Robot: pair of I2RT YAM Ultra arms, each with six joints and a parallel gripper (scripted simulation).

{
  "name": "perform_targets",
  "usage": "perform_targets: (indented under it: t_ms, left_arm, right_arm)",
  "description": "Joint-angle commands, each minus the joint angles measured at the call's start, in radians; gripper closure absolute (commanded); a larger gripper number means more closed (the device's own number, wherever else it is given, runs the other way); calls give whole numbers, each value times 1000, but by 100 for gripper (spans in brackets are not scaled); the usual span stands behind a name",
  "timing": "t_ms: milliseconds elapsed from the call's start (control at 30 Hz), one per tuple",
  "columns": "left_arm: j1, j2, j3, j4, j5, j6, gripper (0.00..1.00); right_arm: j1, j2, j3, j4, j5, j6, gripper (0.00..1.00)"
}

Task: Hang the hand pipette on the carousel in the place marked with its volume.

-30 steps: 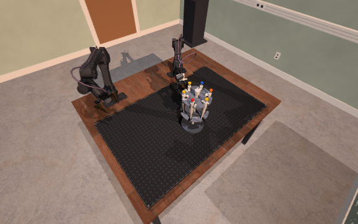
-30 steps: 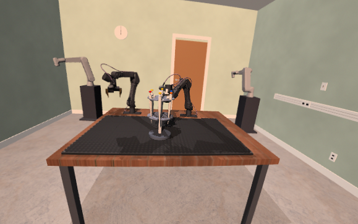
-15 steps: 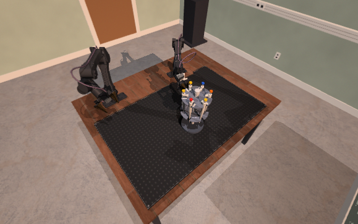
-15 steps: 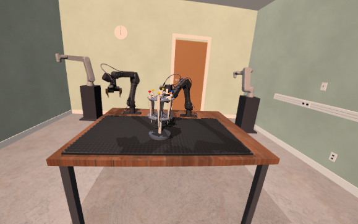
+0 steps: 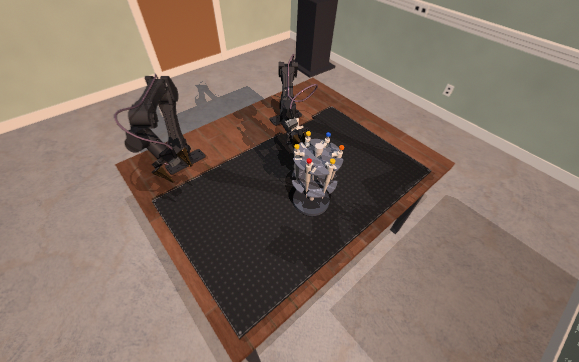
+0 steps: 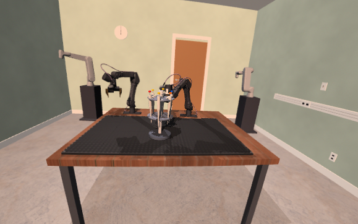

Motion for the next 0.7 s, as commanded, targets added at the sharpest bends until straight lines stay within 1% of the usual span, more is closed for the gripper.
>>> perform_targets:
  t_ms: [0,500,533,633,667]
  left_arm:
    - [13,-17,41,18,-21,3,88]
    - [13,-17,41,18,-21,3,88]
    - [-19,16,56,-1,-66,3,88]
    - [-56,46,95,-13,-203,3,88]
    - [-56,46,95,-13,-203,3,88]
  right_arm:
    - [-8,6,17,11,-19,-7,0]
    - [-8,6,17,11,-19,-7,0]
    - [-8,6,17,11,-19,-7,0]
    - [-8,6,17,11,-19,-7,0]
    - [-8,6,17,11,-19,-7,0]
